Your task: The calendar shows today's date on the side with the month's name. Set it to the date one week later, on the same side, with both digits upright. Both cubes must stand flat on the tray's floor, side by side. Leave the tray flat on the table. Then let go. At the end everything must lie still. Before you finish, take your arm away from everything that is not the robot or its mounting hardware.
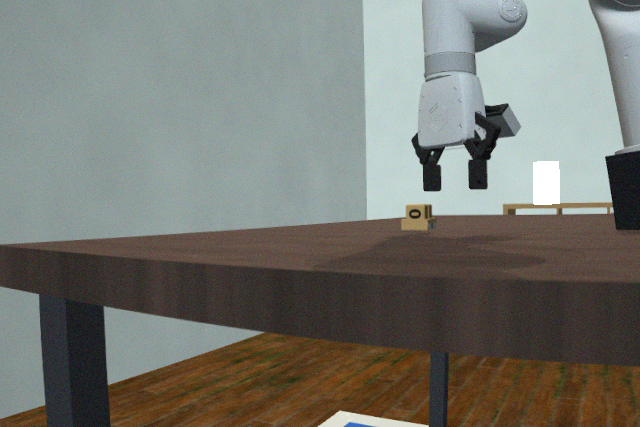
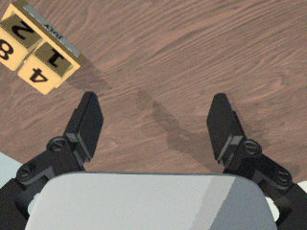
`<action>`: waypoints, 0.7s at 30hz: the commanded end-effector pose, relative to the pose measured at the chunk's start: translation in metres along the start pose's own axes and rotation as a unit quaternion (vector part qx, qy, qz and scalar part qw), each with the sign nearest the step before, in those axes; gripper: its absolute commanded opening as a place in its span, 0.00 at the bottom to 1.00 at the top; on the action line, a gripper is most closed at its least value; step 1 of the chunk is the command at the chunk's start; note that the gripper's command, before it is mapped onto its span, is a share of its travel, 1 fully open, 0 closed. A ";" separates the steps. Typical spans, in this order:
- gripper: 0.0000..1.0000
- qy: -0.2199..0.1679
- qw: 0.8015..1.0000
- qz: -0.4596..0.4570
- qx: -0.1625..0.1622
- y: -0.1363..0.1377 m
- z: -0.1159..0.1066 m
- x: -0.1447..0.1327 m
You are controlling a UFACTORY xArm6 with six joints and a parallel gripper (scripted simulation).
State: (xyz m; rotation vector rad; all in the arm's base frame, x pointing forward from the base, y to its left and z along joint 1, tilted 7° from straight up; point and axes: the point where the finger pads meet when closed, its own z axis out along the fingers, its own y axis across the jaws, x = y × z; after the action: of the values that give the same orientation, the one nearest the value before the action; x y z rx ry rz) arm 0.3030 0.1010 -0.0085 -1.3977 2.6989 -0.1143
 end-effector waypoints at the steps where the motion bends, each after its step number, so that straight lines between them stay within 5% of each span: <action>1: 1.00 -0.001 1.000 0.000 0.001 -0.001 -0.001 -0.001; 21: 1.00 -0.001 1.000 0.000 0.001 -0.003 0.000 0.003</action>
State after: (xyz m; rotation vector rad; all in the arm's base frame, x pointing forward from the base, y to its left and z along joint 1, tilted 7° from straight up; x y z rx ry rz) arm 0.3031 0.1002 -0.0084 -1.3981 2.6984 -0.1144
